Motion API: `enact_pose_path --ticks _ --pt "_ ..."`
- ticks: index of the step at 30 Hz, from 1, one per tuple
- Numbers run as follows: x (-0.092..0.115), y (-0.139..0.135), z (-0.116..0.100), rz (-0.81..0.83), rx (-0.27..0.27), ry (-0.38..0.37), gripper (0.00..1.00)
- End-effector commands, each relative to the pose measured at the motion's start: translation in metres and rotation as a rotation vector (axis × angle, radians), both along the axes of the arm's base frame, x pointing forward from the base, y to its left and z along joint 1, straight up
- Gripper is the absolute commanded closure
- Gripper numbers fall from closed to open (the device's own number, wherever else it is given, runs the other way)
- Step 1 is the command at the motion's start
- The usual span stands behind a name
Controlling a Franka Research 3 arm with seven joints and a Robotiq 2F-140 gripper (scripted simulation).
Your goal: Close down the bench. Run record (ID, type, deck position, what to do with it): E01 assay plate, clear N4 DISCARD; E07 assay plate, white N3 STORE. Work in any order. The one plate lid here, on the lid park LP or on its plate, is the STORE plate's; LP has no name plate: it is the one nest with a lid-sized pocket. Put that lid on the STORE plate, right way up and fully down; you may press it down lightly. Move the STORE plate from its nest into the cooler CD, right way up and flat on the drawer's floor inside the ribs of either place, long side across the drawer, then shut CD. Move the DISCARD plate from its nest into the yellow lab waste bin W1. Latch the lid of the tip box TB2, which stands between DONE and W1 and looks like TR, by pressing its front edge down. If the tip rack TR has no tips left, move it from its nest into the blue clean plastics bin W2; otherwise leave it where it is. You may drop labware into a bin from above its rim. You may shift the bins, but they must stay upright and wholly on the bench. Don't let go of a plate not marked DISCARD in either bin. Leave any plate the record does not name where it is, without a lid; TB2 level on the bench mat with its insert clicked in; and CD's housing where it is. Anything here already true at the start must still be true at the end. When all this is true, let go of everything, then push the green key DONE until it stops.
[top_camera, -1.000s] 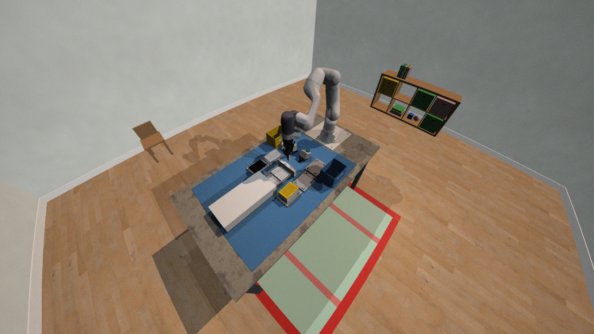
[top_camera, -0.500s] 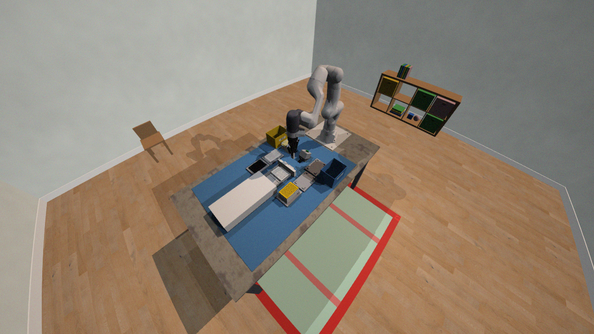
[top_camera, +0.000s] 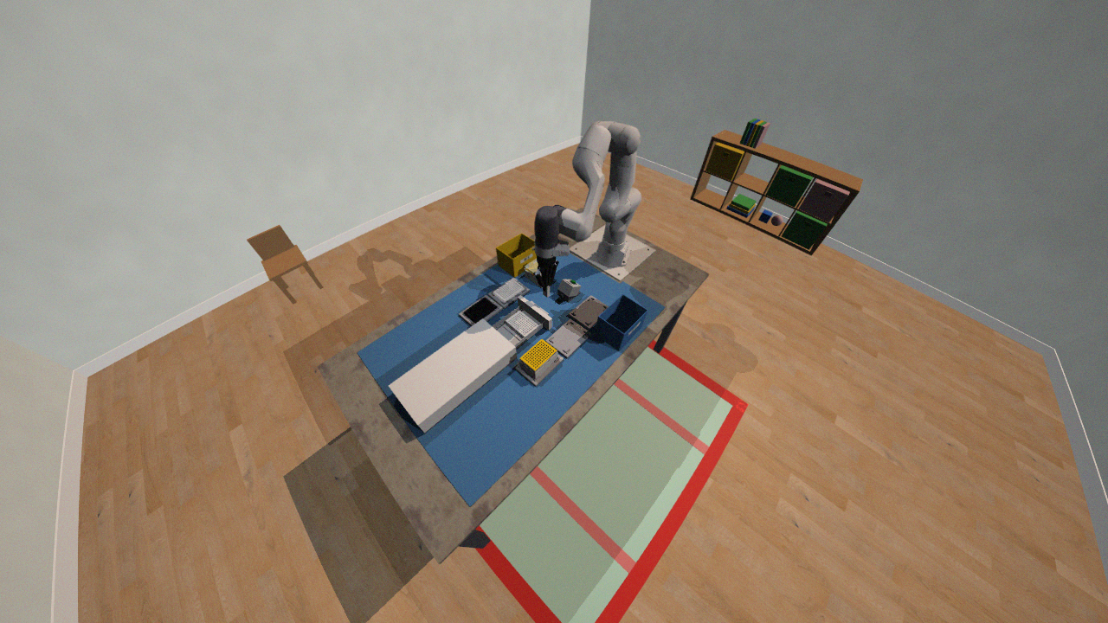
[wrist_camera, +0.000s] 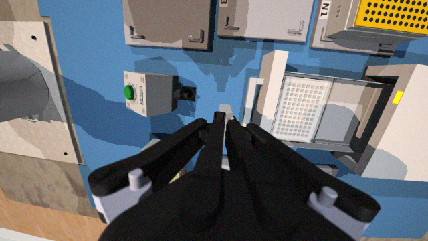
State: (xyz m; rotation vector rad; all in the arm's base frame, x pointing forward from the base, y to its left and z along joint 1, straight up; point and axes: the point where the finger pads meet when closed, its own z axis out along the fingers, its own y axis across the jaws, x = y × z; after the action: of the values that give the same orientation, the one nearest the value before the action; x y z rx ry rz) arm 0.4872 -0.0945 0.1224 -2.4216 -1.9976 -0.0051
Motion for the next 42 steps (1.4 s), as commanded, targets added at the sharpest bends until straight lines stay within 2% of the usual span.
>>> enact_pose_path --ticks 1,42 --pt "0.002 0.001 -0.004 0.002 -0.001 -0.007 1.0" --pt "0.002 0.001 -0.051 0.002 -0.001 -0.007 1.0"
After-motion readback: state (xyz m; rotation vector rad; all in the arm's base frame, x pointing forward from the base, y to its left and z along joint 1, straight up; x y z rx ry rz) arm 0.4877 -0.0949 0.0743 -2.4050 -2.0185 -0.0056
